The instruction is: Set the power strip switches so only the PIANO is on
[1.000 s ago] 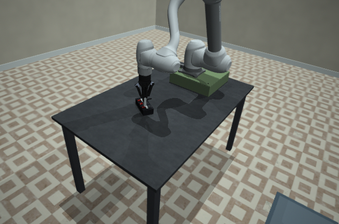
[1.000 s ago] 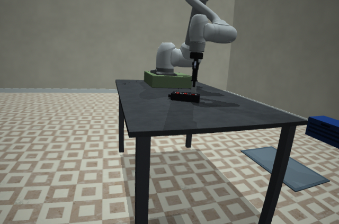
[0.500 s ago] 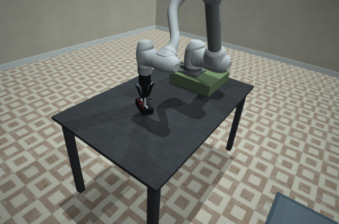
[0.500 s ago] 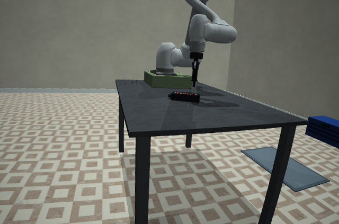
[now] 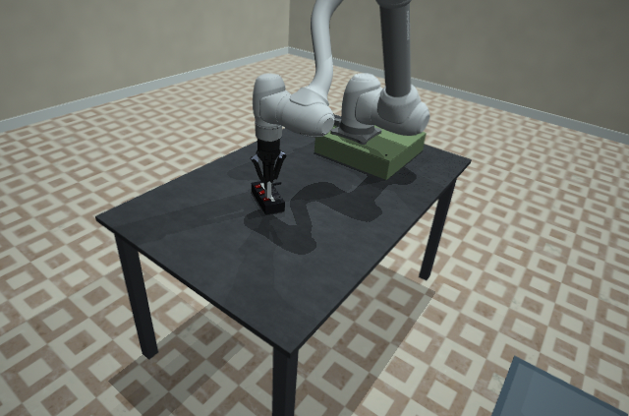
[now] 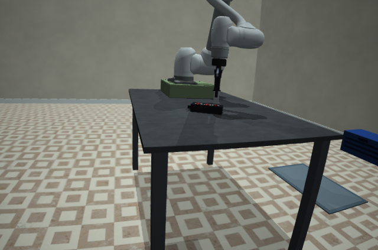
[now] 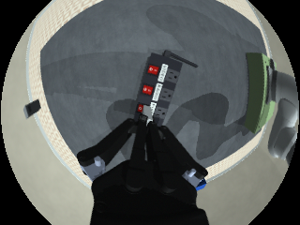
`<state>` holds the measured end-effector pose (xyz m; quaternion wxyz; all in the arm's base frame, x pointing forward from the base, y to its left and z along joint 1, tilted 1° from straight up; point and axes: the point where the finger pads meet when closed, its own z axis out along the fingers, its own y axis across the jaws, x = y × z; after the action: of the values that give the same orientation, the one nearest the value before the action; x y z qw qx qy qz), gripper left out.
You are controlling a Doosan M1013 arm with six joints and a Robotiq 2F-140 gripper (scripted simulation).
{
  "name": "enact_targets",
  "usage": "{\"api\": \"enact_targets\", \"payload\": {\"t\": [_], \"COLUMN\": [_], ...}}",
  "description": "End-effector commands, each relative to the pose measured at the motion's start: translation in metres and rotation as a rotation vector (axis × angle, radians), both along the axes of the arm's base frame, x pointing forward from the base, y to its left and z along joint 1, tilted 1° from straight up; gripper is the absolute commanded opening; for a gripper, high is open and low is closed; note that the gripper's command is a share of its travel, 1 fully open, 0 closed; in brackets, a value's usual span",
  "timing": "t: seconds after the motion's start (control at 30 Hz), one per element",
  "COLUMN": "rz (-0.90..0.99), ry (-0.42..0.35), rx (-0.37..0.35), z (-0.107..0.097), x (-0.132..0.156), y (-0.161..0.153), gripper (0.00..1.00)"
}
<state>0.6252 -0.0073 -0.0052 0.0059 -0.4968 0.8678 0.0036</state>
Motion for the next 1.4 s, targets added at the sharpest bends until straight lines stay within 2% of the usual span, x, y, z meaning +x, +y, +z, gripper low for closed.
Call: {"api": "enact_targets", "payload": {"t": [0.0, 0.67, 1.37], "rz": [-0.005, -0.005, -0.005], "ry": [-0.001, -0.001, -0.001], "rx": [0.0, 0.0, 0.0], "z": [-0.0043, -0.0132, -0.0108], "x": [-0.0004, -0.0003, -0.0003], "y": [0.0012, 0.0013, 0.0013], "gripper": [0.0, 0.0, 0.0]}}
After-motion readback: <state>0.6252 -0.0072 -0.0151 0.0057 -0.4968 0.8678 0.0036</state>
